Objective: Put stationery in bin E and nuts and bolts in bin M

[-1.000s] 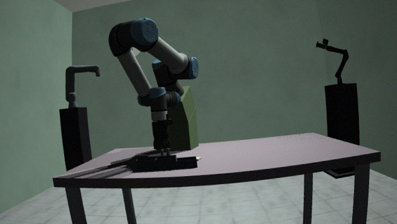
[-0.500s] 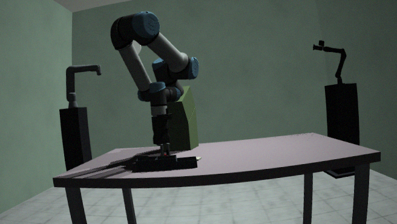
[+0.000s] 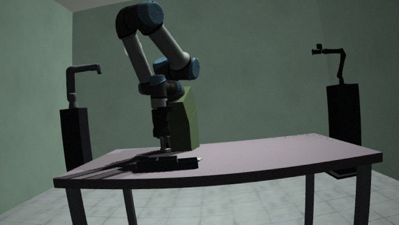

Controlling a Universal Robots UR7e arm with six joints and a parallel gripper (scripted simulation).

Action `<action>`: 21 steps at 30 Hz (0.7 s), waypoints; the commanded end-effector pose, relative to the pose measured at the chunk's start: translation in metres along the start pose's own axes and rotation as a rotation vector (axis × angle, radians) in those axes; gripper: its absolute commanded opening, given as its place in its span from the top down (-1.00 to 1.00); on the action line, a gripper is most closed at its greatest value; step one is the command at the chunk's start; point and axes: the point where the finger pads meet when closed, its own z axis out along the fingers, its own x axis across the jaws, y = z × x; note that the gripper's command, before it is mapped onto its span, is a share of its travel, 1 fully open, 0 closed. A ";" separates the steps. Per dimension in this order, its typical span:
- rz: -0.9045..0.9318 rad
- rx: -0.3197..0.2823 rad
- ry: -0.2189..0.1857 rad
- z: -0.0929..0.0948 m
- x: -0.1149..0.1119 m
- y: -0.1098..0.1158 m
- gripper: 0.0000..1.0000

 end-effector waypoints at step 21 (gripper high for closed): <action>0.000 0.000 -0.001 -0.007 0.022 -0.010 0.09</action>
